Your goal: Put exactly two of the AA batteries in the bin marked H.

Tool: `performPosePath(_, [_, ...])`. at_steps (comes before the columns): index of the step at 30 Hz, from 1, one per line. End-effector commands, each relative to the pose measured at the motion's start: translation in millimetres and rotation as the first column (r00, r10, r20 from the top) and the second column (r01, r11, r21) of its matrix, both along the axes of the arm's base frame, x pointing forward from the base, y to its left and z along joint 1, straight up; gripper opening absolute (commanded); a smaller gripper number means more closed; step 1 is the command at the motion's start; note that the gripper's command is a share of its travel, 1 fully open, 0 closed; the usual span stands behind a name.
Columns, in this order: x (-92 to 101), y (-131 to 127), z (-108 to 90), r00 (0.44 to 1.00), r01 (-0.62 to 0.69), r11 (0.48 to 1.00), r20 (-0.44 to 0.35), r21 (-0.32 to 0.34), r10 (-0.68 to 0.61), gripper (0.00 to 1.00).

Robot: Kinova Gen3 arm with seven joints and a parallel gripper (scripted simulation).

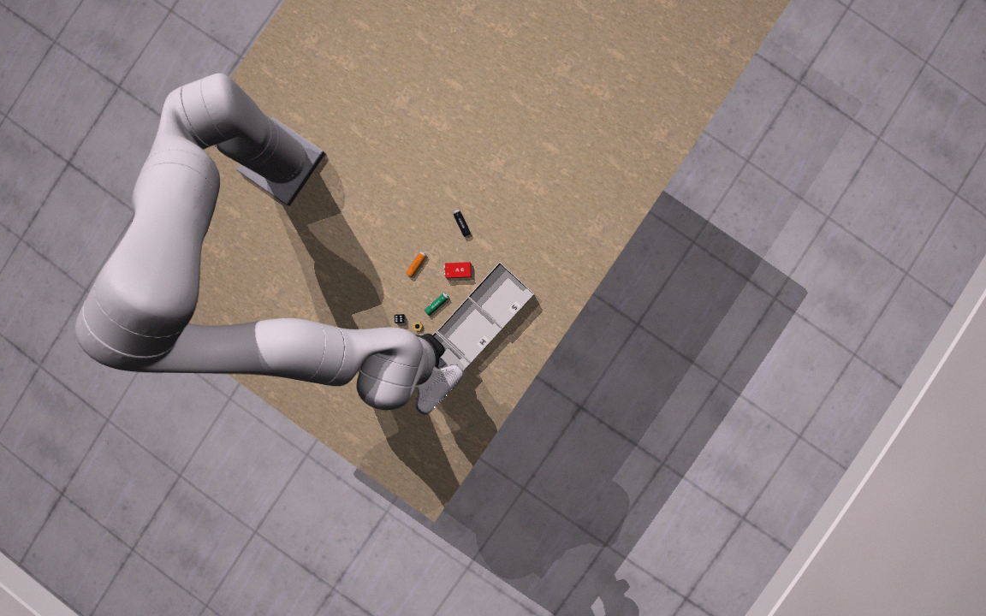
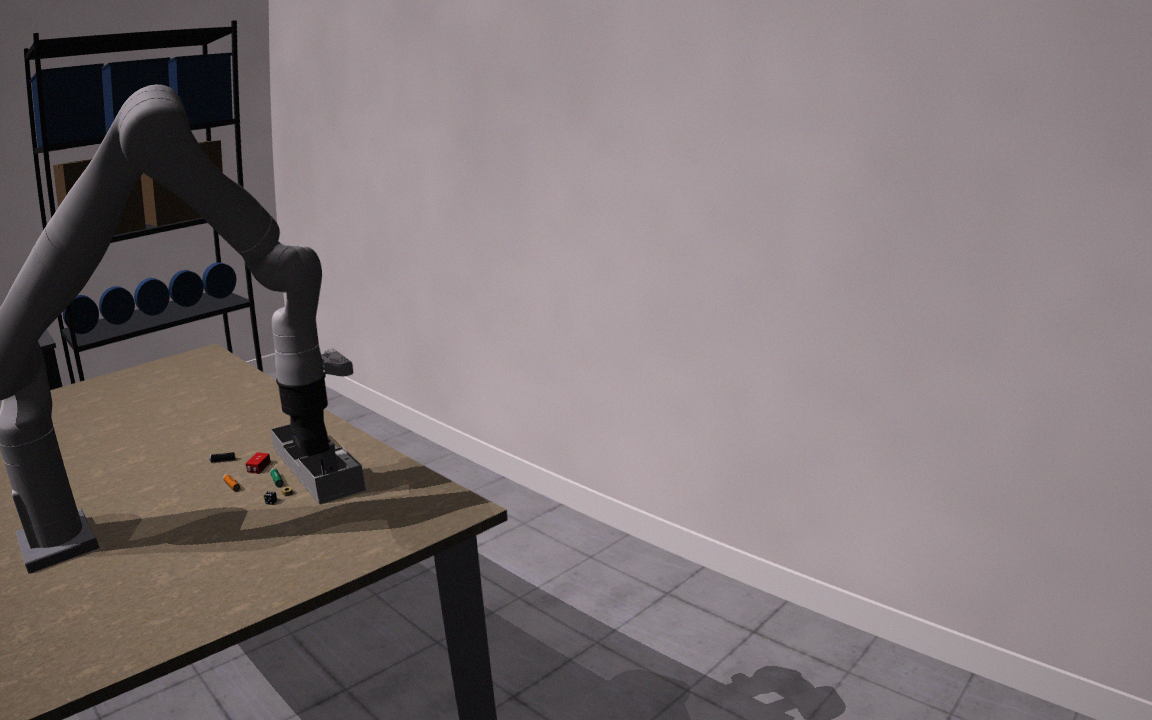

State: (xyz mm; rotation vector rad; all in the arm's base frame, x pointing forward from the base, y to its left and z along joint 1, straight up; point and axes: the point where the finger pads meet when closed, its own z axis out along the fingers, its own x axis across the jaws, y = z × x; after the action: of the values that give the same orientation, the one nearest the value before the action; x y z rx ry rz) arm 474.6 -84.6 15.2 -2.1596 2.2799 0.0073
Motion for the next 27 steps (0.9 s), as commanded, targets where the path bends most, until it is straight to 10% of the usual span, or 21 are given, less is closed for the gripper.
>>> performPosePath(1, [0.6, -0.1, 0.8, 1.0, 0.0, 1.0, 0.002, -0.001, 0.0, 0.31])
performPosePath(27, [0.6, -0.1, 16.8, 1.0, 0.0, 1.0, 0.002, -0.001, 0.0, 0.31])
